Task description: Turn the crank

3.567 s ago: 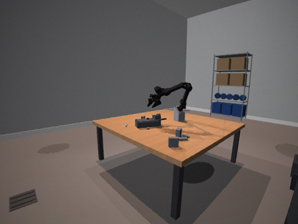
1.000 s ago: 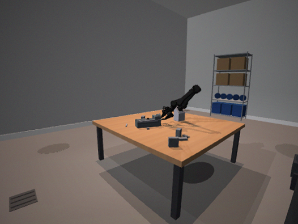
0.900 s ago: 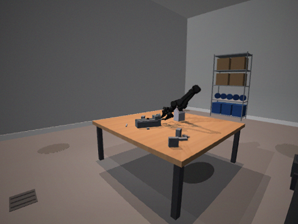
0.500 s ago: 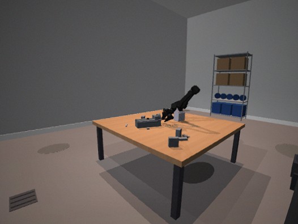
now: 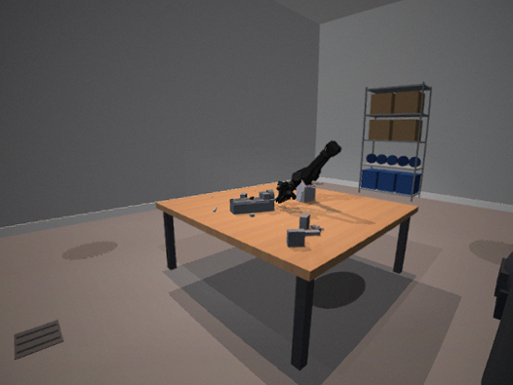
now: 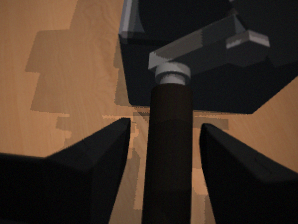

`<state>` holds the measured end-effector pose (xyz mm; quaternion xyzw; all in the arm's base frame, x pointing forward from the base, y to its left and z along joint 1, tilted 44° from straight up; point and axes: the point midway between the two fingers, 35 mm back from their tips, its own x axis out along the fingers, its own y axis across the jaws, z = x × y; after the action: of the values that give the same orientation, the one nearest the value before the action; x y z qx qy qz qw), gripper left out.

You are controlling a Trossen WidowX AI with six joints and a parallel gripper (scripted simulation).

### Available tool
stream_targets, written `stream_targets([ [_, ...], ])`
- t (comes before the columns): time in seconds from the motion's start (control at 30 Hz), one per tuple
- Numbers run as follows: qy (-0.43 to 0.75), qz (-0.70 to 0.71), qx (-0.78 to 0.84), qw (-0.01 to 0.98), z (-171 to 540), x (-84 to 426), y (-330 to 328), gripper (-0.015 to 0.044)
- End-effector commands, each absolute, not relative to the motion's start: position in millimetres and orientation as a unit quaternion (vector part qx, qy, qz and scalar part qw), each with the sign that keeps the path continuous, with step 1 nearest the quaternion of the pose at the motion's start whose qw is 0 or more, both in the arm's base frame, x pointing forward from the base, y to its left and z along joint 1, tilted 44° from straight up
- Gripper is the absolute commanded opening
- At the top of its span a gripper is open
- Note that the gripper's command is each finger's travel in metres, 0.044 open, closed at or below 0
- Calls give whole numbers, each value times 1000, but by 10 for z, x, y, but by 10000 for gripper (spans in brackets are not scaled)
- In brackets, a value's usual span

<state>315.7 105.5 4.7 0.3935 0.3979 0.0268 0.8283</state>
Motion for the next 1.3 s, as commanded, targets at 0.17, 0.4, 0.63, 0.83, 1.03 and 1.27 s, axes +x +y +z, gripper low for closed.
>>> stream_targets([
  [0.17,397,25,395,828,47,3160,1052,0],
  [0.4,397,25,395,828,37,3155,1058,0],
  [0.63,397,25,395,828,-37,3143,1060,0],
  [0.83,397,25,395,828,-128,3122,1040,0],
  [1.03,397,25,395,828,-190,3101,996,0],
  [1.27,397,25,395,828,-231,3081,953,0],
])
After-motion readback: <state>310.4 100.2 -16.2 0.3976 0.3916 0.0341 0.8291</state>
